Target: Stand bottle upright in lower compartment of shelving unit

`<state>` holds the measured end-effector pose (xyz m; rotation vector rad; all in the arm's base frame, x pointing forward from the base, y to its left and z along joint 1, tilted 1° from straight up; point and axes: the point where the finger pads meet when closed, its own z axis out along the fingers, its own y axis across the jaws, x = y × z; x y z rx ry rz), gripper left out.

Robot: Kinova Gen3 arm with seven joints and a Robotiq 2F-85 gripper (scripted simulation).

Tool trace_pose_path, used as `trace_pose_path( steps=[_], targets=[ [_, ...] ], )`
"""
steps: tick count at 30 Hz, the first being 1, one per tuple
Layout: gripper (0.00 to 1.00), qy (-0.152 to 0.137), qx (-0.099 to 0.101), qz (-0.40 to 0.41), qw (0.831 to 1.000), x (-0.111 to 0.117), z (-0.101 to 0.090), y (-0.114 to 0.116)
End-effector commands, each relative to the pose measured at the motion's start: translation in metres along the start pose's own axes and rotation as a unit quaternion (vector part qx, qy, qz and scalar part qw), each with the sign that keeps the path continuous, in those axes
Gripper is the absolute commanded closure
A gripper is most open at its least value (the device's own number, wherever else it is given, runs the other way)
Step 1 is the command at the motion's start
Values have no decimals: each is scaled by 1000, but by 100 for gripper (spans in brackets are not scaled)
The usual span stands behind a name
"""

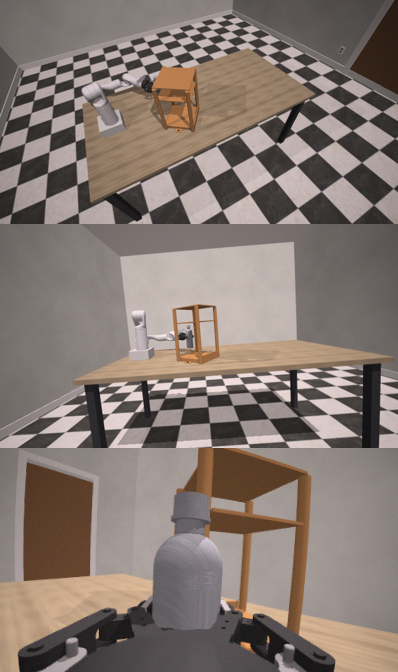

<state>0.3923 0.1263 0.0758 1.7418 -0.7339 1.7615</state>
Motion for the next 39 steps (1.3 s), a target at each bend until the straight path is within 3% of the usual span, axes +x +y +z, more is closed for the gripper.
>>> trace_pose_path(
  steps=[1,27,39],
  targets=[
    [100,3,3,1,1000,3,-1,10],
    [100,3,3,1,1000,2,20,84],
    [100,3,3,1,1000,2,26,108]
  ],
)
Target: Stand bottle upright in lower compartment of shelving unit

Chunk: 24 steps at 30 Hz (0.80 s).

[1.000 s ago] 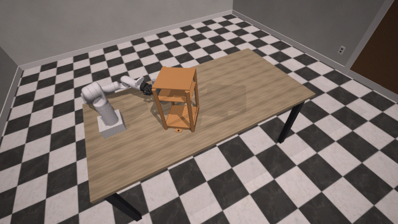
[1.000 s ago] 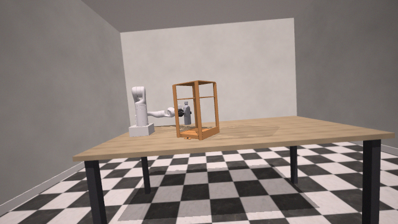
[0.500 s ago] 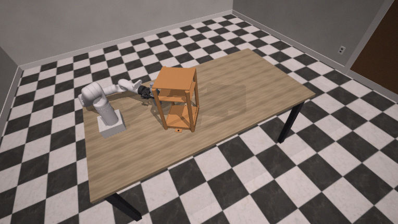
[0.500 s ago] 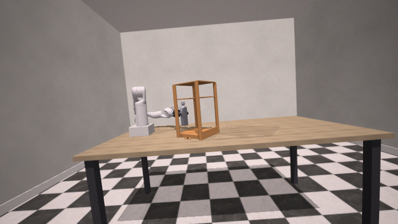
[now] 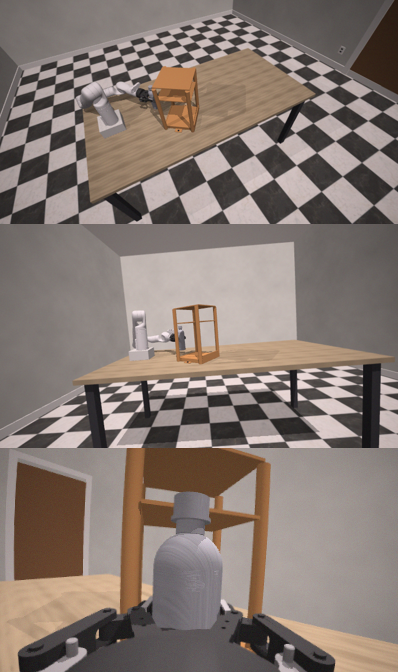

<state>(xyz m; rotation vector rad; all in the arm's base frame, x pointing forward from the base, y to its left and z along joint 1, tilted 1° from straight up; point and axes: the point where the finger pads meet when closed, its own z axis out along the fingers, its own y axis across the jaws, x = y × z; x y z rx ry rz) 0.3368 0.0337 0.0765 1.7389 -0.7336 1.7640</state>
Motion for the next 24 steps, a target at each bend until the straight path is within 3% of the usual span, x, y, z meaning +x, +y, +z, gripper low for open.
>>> trace_pose_path(
  steps=[1,24],
  targets=[
    [100,1,3,1,1000,2,-1,5],
    [100,1,3,1,1000,2,8,36]
  ],
)
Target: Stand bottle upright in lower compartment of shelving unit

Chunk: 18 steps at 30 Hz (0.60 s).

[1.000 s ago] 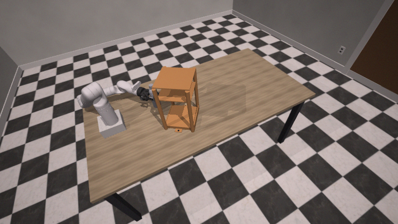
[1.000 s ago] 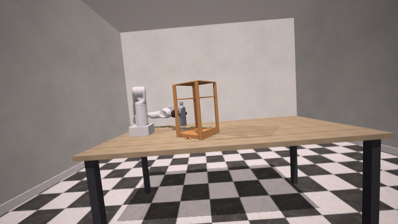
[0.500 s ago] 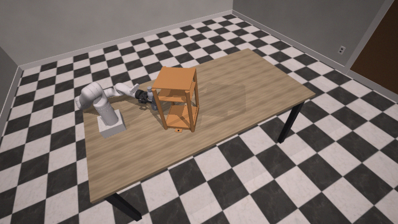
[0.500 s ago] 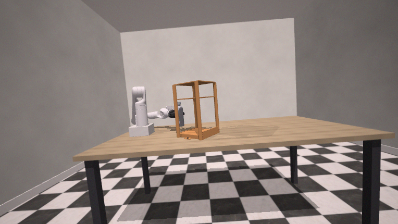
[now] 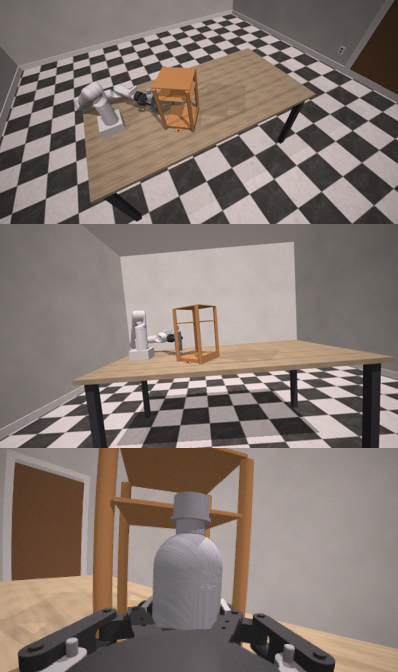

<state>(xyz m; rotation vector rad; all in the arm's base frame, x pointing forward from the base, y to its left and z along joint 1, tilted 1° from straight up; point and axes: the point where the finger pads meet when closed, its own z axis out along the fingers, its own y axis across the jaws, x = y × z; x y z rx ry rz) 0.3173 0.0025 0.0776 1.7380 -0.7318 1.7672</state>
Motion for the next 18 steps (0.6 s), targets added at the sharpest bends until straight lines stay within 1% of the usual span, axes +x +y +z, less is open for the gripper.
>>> trace_pose_path(
  steps=[1,18],
  targets=[
    [100,0,2,1,1000,1,-1,1],
    [100,0,2,1,1000,1,3,12]
  ],
)
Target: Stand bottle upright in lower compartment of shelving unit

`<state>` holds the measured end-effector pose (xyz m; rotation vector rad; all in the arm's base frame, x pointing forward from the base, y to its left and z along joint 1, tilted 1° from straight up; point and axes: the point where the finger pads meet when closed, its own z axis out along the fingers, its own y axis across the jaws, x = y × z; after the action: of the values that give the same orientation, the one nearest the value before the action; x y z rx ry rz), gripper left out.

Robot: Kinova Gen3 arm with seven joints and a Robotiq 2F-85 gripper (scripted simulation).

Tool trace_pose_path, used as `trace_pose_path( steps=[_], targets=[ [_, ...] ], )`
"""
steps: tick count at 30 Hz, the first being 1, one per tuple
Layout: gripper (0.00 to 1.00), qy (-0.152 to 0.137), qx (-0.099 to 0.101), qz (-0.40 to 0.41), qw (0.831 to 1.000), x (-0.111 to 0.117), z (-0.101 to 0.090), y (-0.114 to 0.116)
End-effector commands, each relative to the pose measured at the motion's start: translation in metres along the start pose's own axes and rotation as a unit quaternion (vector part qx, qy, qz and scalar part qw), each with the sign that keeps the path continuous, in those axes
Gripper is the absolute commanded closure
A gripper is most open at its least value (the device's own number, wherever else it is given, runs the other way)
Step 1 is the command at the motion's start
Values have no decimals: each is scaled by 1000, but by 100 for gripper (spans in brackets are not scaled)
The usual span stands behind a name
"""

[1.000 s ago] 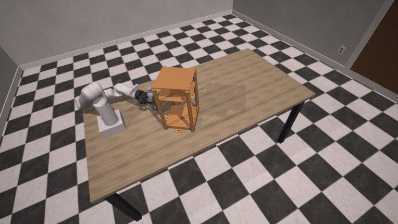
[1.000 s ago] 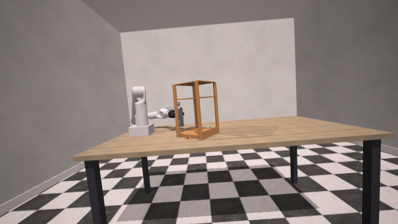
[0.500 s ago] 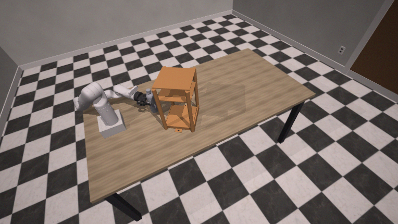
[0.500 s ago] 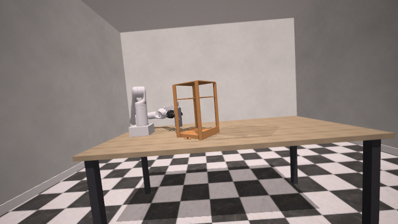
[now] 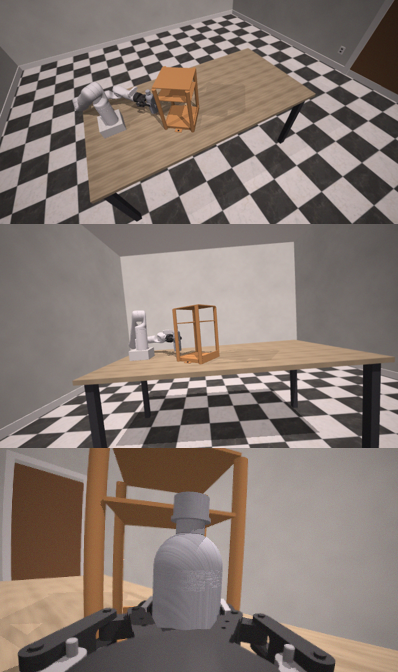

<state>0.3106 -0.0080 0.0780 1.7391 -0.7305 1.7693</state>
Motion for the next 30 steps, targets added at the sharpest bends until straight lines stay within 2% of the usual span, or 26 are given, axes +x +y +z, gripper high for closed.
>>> trace_pose_path(
  steps=[1,30],
  targets=[
    [100,0,1,0,1000,1,0,1],
    [100,0,1,0,1000,1,1,4]
  ],
)
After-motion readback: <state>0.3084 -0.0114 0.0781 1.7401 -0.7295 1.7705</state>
